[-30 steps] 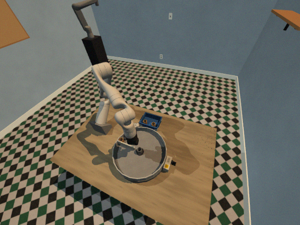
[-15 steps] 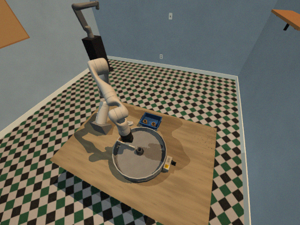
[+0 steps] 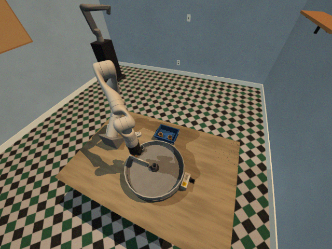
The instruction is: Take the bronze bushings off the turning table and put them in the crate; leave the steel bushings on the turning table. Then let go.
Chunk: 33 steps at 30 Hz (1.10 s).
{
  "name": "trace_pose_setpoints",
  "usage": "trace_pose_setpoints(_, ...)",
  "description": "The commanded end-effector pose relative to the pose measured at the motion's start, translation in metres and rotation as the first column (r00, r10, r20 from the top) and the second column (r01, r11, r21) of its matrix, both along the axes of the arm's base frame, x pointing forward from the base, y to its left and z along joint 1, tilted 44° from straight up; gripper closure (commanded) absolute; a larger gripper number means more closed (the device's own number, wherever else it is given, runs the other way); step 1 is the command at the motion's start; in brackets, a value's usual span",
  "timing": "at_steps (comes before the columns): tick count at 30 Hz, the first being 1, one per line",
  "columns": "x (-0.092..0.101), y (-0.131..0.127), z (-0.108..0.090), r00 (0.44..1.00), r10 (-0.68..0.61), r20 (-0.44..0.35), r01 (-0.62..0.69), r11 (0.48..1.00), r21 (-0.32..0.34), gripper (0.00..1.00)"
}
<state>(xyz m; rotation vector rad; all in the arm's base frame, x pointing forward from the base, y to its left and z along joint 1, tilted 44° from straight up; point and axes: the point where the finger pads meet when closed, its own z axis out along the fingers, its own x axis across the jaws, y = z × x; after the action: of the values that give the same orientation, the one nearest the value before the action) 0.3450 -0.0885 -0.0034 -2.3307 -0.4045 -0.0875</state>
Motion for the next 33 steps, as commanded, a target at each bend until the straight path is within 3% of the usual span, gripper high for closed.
trace_pose_setpoints(1,0.0,-0.003,0.001,1.0,-0.005,0.002,0.005,1.0,-0.004,0.55)
trace_pose_setpoints(5,0.0,-0.003,0.001,1.0,-0.005,0.002,0.005,1.0,-0.004,0.55)
trace_pose_setpoints(10,-0.047,0.003,0.0,1.0,-0.004,0.002,0.004,1.0,-0.003,0.55)
trace_pose_setpoints(33,-0.048,0.013,-0.011,1.0,-0.004,0.002,0.004,1.0,-0.003,0.55)
